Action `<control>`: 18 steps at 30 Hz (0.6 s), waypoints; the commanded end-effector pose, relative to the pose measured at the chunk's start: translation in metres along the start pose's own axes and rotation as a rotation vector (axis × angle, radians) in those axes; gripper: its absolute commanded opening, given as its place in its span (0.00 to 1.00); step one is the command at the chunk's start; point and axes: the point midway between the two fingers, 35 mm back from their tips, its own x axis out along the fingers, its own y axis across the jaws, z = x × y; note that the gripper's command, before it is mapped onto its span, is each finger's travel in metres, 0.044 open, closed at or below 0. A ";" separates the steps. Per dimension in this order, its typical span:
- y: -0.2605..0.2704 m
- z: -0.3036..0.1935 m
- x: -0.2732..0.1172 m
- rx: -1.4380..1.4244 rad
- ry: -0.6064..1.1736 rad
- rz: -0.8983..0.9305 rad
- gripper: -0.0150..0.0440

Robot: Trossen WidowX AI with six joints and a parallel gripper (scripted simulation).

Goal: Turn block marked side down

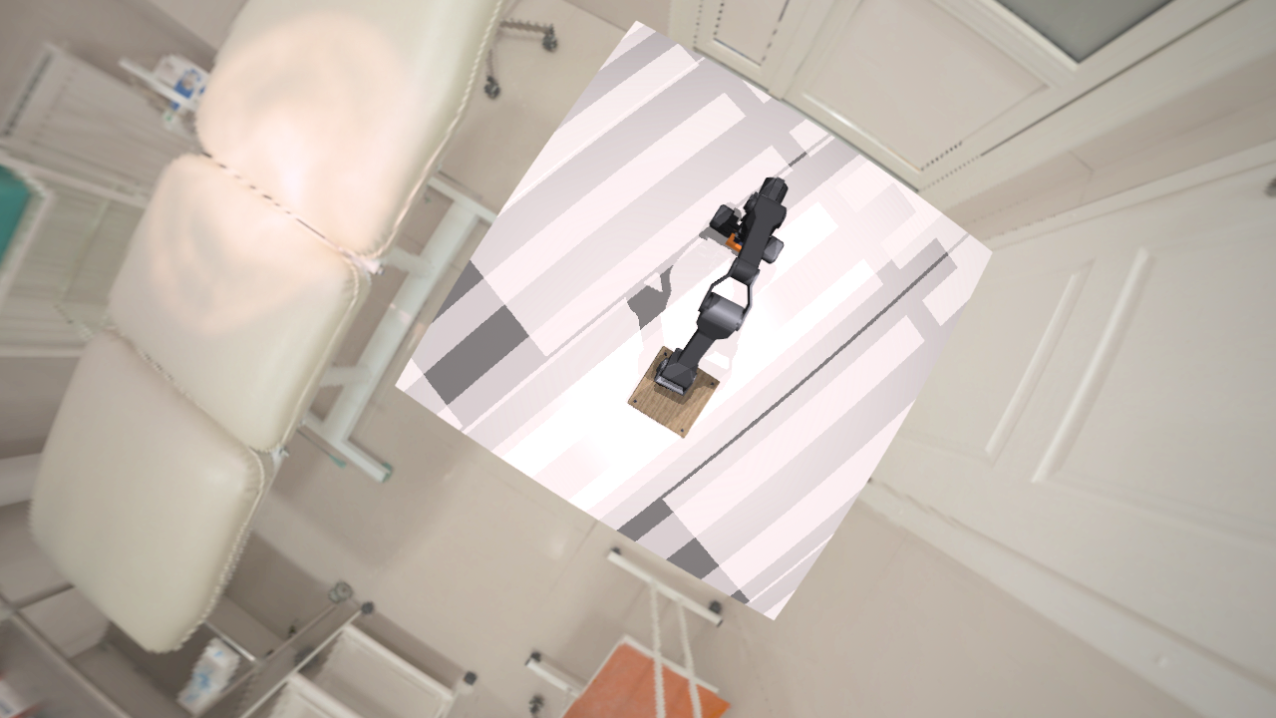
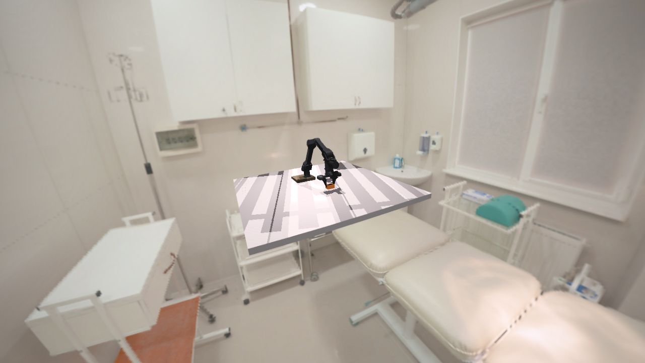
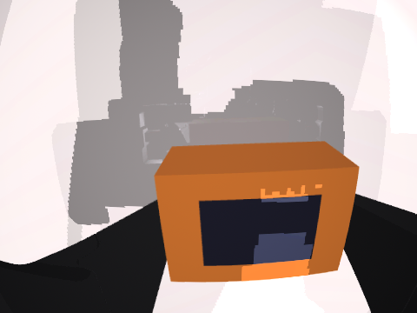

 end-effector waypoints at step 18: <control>0.000 -0.001 0.009 0.000 -0.276 -0.007 0.25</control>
